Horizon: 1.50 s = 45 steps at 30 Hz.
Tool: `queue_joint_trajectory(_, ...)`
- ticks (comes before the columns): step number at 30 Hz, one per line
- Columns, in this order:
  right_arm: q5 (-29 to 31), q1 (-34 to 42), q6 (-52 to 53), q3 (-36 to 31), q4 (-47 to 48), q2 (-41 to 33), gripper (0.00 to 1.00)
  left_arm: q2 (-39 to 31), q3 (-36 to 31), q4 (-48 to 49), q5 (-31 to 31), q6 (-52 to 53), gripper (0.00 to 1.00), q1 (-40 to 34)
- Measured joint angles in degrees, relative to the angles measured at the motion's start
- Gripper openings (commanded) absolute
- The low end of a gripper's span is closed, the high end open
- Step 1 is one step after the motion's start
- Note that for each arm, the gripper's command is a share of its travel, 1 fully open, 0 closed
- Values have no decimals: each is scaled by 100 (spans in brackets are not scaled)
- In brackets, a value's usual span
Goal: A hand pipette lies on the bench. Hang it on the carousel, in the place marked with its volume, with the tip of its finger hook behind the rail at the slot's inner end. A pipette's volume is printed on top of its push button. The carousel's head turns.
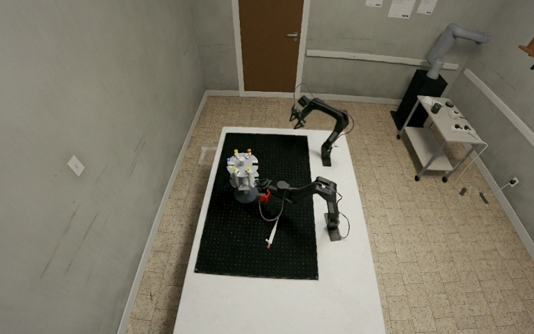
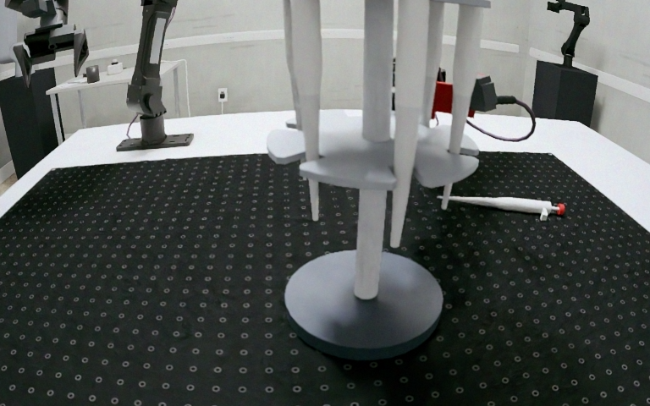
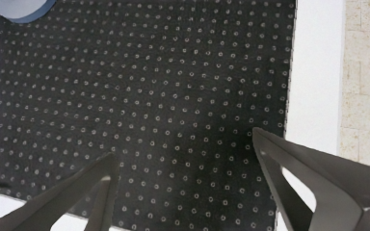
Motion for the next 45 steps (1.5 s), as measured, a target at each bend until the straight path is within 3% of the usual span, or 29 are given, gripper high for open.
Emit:
queue_joint_trajectory(31, 0, 0, 0, 0, 0, 0, 100, 0, -7, 7, 0, 0, 49, 0)
queue_joint_trajectory(45, 0, 0, 0, 0, 0, 0, 100, -468, -737, 142, 66, 0, 49, 70)
